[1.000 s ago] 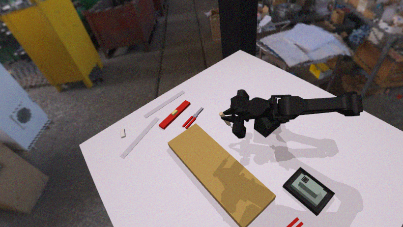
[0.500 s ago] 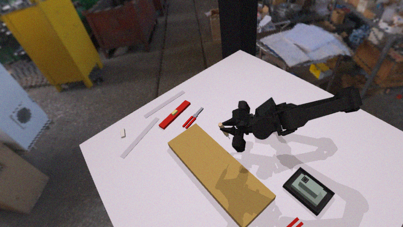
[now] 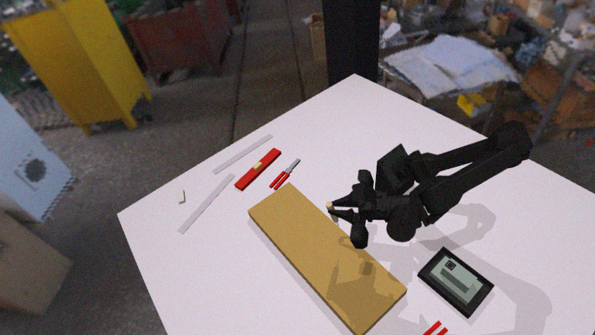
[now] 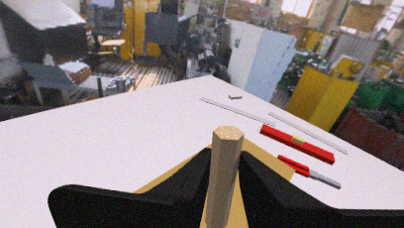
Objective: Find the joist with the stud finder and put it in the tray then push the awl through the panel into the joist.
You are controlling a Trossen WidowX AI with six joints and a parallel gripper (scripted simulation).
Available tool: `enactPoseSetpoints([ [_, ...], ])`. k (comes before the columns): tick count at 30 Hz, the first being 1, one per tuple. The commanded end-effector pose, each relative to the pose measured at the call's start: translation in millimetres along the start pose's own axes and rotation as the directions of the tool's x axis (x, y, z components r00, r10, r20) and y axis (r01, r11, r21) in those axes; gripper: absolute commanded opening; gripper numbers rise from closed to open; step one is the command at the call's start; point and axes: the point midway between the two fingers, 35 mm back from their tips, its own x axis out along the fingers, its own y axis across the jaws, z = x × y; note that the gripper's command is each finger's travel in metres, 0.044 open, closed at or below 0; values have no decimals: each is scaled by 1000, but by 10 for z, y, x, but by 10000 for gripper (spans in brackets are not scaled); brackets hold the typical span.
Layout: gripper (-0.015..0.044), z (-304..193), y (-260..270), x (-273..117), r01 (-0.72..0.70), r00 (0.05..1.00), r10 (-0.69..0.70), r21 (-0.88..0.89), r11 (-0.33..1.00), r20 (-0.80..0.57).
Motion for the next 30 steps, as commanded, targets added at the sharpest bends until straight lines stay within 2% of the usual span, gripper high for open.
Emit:
enactPoseSetpoints([
  [1, 0, -29, 189, -77, -22, 999, 21, 26, 999, 43],
  [17, 0, -266, 765, -457, -146, 980, 129, 108, 983, 150],
  [30, 0, -300, 792, -470, -152, 979, 134, 112, 982, 154],
])
